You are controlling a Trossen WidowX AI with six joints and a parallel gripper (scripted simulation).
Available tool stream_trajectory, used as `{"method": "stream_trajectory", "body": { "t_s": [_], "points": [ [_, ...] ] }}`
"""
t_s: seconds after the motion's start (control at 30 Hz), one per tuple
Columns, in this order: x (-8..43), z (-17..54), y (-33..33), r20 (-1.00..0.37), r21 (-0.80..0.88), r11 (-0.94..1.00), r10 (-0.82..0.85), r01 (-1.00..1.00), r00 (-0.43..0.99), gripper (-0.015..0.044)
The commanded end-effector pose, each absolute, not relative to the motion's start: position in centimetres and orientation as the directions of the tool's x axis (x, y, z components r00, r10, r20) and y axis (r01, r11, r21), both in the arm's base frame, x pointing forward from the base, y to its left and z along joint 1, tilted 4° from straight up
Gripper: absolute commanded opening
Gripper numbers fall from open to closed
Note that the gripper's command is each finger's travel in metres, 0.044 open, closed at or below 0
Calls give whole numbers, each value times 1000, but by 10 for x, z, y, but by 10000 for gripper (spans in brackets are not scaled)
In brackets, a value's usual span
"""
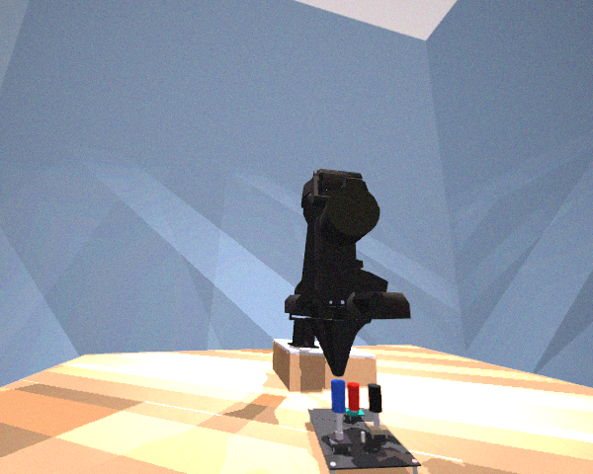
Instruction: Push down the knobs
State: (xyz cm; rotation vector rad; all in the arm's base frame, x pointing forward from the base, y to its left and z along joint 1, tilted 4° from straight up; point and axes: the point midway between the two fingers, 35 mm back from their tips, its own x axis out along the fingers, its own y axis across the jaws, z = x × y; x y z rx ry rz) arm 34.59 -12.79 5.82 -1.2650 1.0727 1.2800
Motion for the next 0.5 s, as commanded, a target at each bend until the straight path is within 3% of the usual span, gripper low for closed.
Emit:
{"method": "stream_trajectory", "body": {
  "t_s": [0.0,0.47],
  "points": [
    [345,57,-128,-997,-51,-109,63,-993,44,0],
    [345,54,-128,-997,-51,-109,63,-993,44,0]
  ]
}}
